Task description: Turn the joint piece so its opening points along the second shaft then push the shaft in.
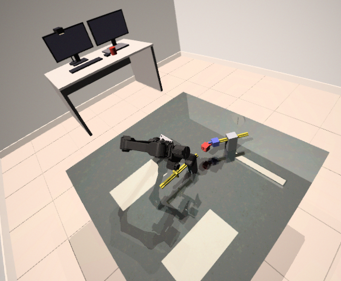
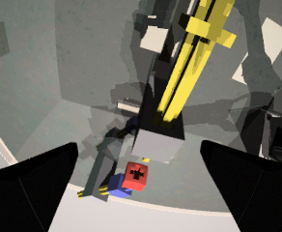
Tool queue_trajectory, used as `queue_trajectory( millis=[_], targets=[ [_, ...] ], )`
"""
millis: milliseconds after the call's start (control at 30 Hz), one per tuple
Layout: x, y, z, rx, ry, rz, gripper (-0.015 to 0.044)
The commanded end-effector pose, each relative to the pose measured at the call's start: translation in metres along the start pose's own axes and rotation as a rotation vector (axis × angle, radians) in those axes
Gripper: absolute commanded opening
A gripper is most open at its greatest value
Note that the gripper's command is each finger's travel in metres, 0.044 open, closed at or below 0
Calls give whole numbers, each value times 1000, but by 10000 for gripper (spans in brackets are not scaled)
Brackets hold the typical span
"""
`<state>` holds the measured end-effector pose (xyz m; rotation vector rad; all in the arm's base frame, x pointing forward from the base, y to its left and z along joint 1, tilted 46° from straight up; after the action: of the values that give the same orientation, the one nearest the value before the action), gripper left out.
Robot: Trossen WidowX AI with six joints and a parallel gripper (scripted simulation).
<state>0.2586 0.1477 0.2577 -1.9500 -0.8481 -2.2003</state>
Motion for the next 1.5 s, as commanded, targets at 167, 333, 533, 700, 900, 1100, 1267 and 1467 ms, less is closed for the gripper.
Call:
queue_trajectory(
  millis=[167,333,533,700,900,1100,1267,1467],
  targets=[
    [48,84,-38,256,13,-112,440],
    [60,103,-53,318,-3,-141,440],
    [58,102,-53,299,-8,-151,440],
    [40,100,-49,155,-41,-228,440],
    [17,97,-47,-19,-63,-332,440],
    [-5,93,-47,-188,-65,-442,440],
    [-10,92,-48,-228,-61,-470,440],
    [-14,93,-48,-228,-61,-470,440]
  ],
)
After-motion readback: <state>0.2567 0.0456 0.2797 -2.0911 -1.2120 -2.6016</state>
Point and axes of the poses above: the point midway between the two fingers, 35 mm back from their tips, its own x axis back along the fingers, its own z axis across the jaws, y = z × x, the point moved 10 cm from there along x, back along the fingers, and after that the axes turned 1 degree about -x, right-handed, at the moved point
